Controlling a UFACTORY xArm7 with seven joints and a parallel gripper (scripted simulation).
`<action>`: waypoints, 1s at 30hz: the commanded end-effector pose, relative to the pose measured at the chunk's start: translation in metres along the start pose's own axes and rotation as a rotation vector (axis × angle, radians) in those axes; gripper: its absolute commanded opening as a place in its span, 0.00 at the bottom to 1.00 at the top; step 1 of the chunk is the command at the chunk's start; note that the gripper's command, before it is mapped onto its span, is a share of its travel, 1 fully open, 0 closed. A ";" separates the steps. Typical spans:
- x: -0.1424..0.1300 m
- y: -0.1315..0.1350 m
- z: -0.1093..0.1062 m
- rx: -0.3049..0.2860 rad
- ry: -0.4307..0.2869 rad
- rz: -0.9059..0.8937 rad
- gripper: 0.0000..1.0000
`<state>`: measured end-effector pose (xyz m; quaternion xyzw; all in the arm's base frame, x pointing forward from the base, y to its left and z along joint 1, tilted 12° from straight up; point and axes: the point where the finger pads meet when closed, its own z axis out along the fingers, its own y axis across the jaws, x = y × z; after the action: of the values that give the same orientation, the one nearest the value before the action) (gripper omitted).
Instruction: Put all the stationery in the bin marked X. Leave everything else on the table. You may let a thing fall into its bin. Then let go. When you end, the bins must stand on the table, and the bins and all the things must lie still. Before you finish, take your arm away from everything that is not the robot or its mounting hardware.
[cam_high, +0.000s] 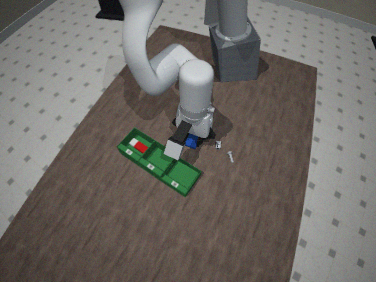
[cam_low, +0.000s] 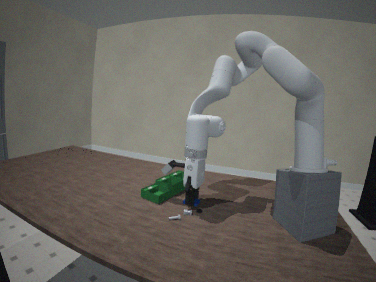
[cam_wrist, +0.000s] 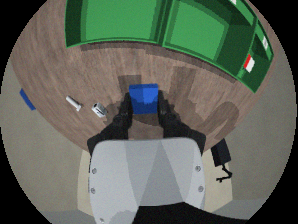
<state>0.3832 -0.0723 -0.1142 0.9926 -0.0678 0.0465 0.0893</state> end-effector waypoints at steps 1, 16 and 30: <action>0.001 0.000 -0.001 0.000 0.002 -0.001 0.00; 0.001 0.000 -0.001 0.000 0.003 -0.001 0.00; 0.001 0.000 -0.024 0.000 0.002 -0.001 0.00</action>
<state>0.3819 -0.0699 -0.1025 0.9926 -0.0679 0.0467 0.0895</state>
